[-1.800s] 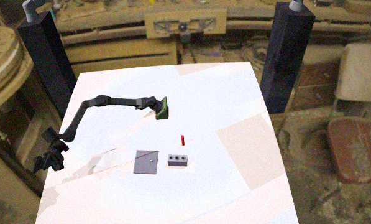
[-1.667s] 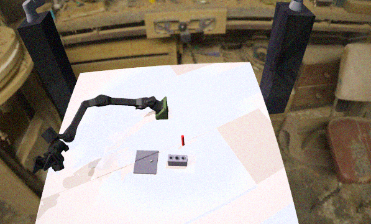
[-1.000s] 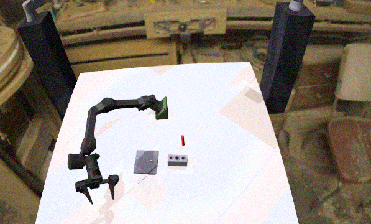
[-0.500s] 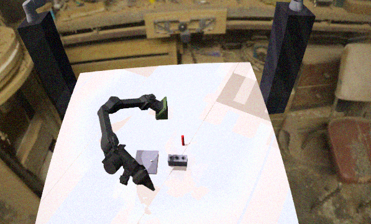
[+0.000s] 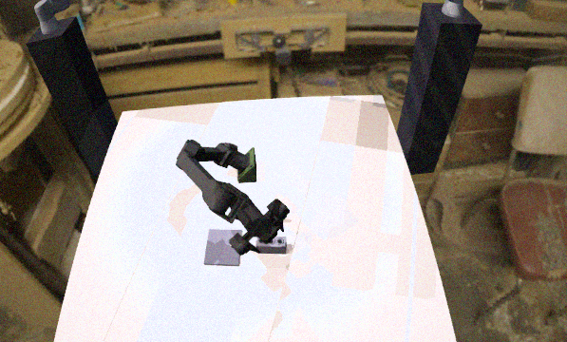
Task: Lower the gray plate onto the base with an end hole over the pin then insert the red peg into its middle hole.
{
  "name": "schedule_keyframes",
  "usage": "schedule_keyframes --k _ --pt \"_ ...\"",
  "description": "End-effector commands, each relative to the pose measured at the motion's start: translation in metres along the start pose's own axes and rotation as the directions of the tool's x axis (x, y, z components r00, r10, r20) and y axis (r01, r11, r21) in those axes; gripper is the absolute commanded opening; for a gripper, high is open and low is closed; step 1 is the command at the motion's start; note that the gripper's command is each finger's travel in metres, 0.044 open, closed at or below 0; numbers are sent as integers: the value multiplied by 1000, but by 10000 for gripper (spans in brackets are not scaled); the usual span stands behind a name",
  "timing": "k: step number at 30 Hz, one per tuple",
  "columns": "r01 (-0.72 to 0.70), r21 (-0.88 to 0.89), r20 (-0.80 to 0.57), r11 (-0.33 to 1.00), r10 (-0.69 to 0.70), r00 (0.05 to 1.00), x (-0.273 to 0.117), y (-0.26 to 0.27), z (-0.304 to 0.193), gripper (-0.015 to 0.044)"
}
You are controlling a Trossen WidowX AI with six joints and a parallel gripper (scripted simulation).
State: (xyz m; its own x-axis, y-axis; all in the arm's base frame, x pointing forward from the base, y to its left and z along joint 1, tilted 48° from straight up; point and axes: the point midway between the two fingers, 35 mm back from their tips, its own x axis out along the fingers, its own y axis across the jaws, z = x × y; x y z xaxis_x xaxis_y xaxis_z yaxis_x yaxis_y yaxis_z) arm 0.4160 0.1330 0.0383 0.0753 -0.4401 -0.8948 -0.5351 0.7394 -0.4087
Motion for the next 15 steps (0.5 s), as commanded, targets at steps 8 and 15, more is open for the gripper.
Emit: schedule_keyframes --k 8,15 --pt "-11 -741 -232 671 -240 943 -2 41 -40 440" --pt "-21 -746 -246 665 -246 937 29 31 -45 440"
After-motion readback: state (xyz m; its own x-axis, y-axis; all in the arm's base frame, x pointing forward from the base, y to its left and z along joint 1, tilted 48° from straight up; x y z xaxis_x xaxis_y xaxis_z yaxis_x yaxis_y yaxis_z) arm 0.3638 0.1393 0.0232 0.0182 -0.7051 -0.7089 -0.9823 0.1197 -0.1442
